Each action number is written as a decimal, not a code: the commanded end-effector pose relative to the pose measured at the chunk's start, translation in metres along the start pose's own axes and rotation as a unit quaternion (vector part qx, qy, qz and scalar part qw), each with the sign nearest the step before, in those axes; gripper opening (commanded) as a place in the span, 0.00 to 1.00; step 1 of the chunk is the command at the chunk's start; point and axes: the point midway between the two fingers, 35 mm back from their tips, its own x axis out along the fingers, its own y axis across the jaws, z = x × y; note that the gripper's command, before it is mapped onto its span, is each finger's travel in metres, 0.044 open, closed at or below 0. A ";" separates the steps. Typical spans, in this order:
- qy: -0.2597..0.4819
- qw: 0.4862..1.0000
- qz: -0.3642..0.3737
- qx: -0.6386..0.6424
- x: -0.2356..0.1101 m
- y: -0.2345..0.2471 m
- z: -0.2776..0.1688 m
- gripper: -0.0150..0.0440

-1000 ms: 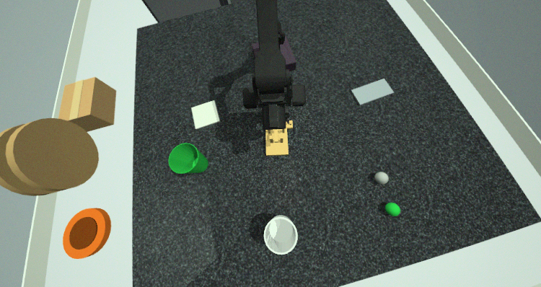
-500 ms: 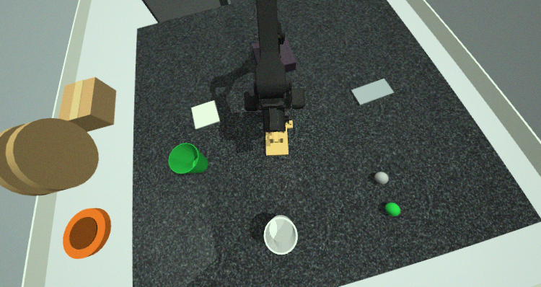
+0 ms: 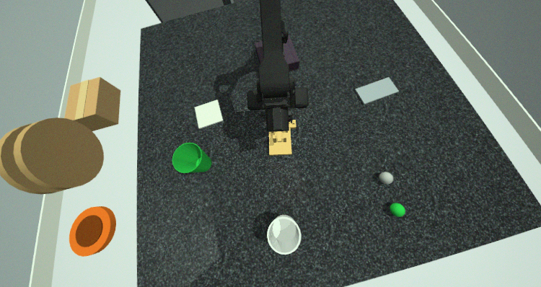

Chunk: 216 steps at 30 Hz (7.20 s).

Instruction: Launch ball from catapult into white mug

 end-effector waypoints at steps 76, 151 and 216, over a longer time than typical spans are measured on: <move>-0.564 0.824 0.004 0.045 -0.295 -0.005 0.219 0.29; 0.111 0.724 -0.363 -0.575 -0.050 0.077 -0.010 0.25; 0.151 0.689 -0.374 -0.602 0.039 0.071 0.008 0.25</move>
